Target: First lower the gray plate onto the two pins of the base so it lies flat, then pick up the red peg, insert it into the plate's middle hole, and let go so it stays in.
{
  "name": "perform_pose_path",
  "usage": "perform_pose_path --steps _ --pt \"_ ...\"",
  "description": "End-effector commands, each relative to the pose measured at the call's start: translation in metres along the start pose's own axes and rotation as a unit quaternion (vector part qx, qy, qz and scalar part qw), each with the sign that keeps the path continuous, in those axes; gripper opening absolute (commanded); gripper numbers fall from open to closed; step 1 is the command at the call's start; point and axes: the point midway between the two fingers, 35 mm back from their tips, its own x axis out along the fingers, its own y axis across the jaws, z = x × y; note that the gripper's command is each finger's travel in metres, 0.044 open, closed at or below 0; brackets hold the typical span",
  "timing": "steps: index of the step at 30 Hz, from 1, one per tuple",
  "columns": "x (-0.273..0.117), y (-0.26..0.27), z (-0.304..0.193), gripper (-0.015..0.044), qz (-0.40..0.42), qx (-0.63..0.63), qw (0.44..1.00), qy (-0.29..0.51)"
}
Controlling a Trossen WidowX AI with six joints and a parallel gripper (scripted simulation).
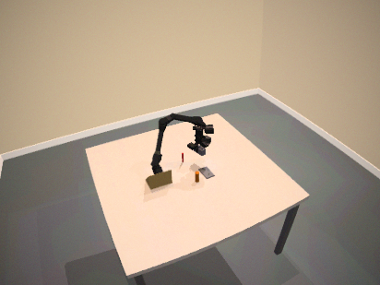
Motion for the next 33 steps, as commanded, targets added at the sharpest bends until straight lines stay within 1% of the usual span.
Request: perform_pose_path --steps 1,15,21,33 --pt "-0.013 -0.001 0.001 0.0000 0.001 -0.002 1.000 -0.002" --pt "-0.056 -0.007 -0.003 0.0000 0.003 0.000 1.000 0.001" --pt "-0.054 -0.008 0.003 0.0000 0.002 0.002 1.000 0.000" --pt "-0.039 -0.013 0.037 0.0000 0.001 0.019 1.000 -0.002"
